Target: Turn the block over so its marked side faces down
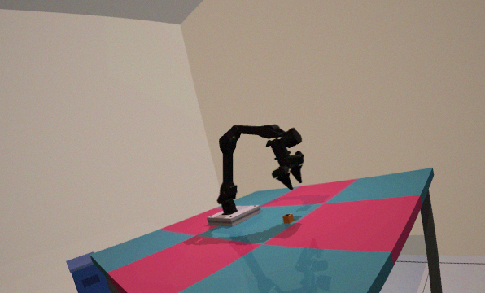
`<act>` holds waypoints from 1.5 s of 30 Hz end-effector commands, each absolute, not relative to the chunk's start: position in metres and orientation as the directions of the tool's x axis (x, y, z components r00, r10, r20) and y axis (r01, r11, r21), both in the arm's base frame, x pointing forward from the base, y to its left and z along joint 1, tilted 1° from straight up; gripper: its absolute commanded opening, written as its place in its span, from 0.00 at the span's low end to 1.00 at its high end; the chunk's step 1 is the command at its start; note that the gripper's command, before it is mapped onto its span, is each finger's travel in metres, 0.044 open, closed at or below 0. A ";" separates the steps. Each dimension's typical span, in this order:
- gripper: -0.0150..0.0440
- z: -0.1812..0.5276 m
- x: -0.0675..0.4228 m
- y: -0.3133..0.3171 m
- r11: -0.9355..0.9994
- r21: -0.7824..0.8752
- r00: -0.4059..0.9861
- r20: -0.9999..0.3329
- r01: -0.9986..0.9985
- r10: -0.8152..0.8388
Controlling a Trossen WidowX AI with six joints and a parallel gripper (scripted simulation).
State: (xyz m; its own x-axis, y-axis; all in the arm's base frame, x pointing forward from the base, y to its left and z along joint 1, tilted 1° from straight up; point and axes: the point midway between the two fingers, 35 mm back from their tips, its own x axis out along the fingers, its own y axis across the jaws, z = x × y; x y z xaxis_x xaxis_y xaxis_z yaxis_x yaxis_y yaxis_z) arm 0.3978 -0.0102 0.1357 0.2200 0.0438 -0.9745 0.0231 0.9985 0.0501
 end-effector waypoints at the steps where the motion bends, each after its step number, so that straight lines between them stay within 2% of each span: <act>1: 1.00 0.107 0.381 -0.071 0.986 0.013 0.065 -0.998 0.167 0.002; 7: 1.00 0.101 0.377 -0.080 0.982 0.007 0.039 -0.999 0.189 0.000; 11: 1.00 0.069 0.375 -0.082 0.982 0.007 0.039 -0.999 0.189 0.000; 44: 1.00 0.019 0.375 -0.082 0.982 0.007 0.039 -0.999 0.189 0.000; 45: 0.96 0.019 0.375 -0.082 0.982 0.007 0.039 -0.999 0.189 0.000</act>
